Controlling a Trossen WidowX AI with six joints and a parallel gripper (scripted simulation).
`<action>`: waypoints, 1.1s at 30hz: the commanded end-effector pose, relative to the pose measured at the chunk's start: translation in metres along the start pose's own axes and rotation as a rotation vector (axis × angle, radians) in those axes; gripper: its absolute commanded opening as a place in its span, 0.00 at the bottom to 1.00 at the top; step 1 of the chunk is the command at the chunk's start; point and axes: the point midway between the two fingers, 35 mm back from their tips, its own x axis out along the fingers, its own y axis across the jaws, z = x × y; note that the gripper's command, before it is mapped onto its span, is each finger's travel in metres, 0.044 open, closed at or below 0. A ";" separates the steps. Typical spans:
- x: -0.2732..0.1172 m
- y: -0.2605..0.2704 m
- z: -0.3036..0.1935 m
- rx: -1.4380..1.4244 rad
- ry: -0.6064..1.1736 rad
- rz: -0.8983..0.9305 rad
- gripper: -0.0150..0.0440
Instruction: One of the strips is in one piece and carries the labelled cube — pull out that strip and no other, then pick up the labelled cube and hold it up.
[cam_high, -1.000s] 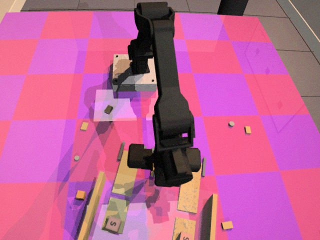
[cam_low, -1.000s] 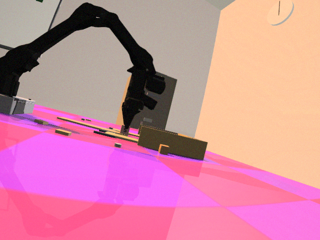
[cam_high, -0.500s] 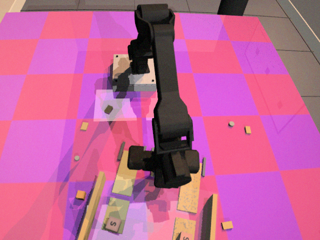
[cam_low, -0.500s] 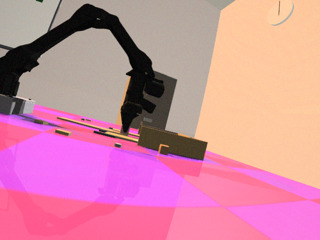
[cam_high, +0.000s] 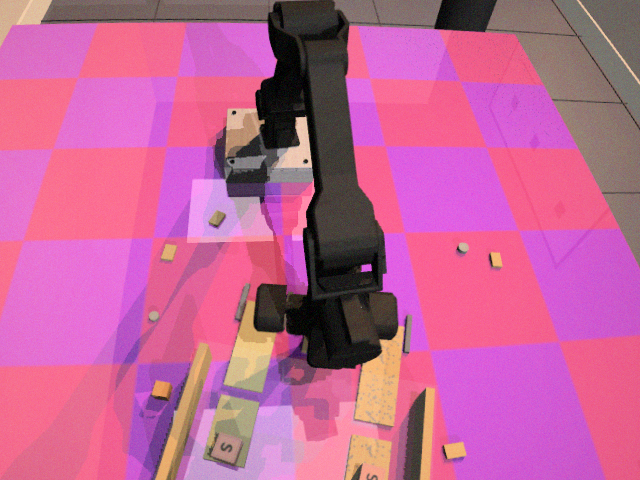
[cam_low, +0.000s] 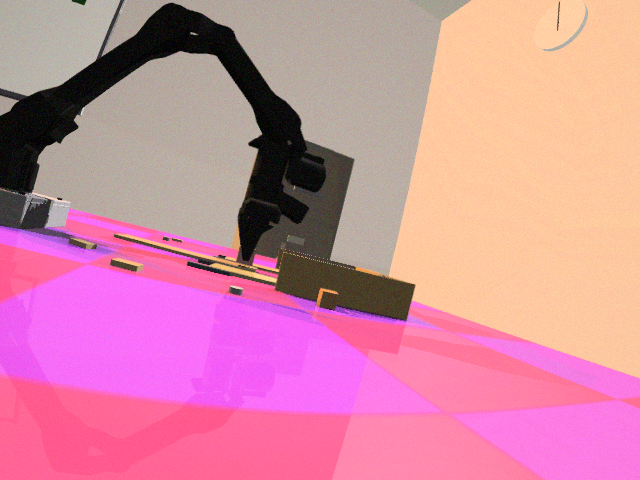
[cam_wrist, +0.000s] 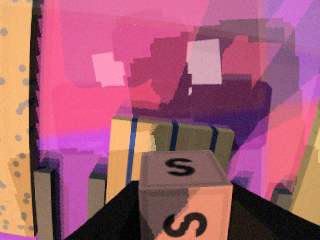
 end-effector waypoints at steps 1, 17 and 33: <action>-0.014 -0.003 -0.014 -0.001 -0.003 0.002 0.25; -0.036 -0.013 -0.055 -0.003 0.003 0.001 0.25; -0.044 -0.023 -0.093 -0.003 0.006 0.001 0.25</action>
